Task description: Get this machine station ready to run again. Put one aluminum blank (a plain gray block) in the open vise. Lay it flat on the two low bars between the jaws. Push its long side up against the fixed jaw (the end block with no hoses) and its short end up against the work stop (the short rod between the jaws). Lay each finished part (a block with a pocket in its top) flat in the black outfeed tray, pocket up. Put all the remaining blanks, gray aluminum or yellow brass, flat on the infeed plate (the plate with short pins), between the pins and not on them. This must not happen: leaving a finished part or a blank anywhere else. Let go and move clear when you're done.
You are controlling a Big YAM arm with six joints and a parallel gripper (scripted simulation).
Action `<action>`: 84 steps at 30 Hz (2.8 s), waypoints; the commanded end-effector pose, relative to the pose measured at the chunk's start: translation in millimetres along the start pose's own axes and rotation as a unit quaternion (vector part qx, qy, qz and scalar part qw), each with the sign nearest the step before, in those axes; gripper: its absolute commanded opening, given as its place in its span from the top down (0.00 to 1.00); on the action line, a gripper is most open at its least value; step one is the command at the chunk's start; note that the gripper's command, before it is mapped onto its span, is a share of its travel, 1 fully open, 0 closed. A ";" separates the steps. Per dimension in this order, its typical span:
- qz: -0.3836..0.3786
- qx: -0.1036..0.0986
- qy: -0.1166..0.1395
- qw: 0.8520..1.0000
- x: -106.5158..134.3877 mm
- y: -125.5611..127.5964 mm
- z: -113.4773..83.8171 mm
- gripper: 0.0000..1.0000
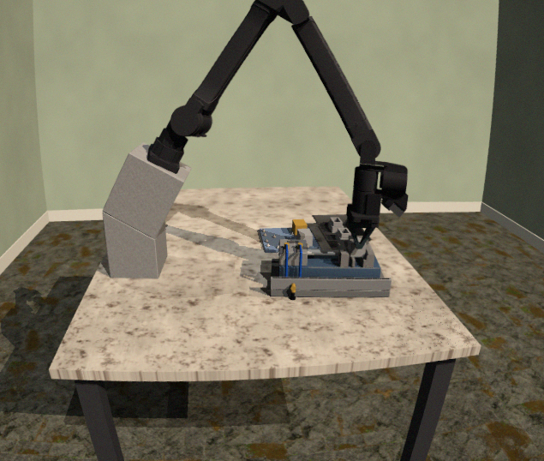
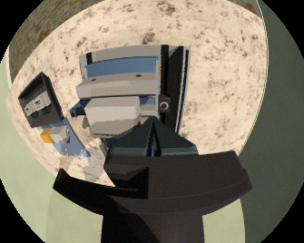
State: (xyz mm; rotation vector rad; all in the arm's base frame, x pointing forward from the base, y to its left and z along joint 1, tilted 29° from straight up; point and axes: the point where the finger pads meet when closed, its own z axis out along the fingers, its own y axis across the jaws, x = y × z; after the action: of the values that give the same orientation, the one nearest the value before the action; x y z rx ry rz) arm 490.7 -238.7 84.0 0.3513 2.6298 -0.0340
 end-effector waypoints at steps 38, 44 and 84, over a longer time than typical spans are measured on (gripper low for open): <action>-0.008 0.004 -0.022 1.000 -12.4 -3.0 -83.3 1.00; -0.002 0.004 -0.023 1.000 -12.6 -1.8 -83.1 1.00; 0.704 -0.015 -0.018 0.710 27.1 52.2 -76.8 1.00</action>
State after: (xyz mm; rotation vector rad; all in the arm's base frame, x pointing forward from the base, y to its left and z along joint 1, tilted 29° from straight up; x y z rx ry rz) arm 441.4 -178.9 125.7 2.0483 1.8118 0.4367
